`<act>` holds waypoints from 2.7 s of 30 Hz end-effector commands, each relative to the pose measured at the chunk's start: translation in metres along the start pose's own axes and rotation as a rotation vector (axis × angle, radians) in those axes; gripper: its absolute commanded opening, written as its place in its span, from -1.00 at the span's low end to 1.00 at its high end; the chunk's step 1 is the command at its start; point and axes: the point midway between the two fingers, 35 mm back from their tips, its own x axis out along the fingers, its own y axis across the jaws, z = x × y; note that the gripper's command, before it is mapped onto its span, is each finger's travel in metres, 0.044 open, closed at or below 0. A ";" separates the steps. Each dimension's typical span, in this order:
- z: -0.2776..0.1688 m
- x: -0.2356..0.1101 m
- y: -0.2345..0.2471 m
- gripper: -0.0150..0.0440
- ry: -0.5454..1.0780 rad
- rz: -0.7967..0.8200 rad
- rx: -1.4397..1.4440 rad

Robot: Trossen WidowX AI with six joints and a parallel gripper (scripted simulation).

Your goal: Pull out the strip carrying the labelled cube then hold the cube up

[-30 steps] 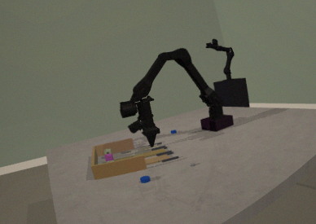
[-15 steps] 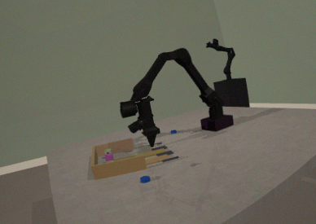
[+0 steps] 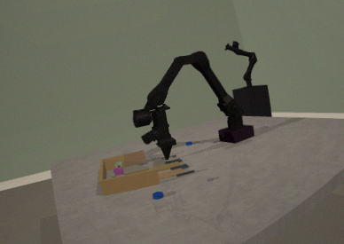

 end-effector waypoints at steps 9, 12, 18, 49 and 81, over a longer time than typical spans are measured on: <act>-0.022 0.003 0.000 -0.49 0.014 -0.003 0.005; -0.027 0.003 0.000 -0.49 0.014 -0.003 0.005; -0.036 0.004 0.000 -0.49 0.015 -0.003 0.005; -0.084 0.005 0.000 -0.49 0.018 -0.003 0.005; -0.131 0.004 0.000 -0.49 0.021 -0.003 0.005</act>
